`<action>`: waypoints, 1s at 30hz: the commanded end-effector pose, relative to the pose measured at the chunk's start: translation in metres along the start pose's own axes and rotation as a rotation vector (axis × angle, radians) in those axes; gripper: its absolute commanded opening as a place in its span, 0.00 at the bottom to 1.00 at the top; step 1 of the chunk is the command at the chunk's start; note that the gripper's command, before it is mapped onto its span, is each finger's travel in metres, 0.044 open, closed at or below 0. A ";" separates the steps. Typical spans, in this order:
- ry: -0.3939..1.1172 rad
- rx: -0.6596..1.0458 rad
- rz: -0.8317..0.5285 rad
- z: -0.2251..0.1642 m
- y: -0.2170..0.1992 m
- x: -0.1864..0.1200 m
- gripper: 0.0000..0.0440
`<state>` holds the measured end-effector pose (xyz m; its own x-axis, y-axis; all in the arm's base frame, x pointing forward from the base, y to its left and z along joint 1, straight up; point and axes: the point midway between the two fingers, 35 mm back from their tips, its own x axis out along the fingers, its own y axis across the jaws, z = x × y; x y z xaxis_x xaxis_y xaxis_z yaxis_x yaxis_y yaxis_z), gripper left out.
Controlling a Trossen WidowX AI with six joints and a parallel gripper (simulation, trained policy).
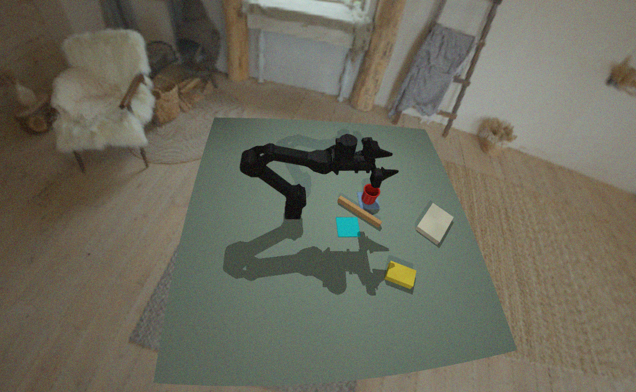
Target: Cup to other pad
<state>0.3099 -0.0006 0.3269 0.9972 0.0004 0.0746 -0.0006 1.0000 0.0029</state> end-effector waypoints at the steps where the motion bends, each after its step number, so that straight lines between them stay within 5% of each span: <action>1: 0.001 0.000 0.001 0.001 0.000 0.000 0.85; 15: 0.090 0.031 -0.006 0.004 0.003 0.010 0.04; 24: 0.169 0.101 0.005 0.007 0.009 0.021 0.31; 30: 0.228 0.153 0.014 0.007 0.015 0.028 0.32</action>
<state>0.3328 0.0105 0.3355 0.9928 0.0201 -0.1182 -0.0056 0.9925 0.1223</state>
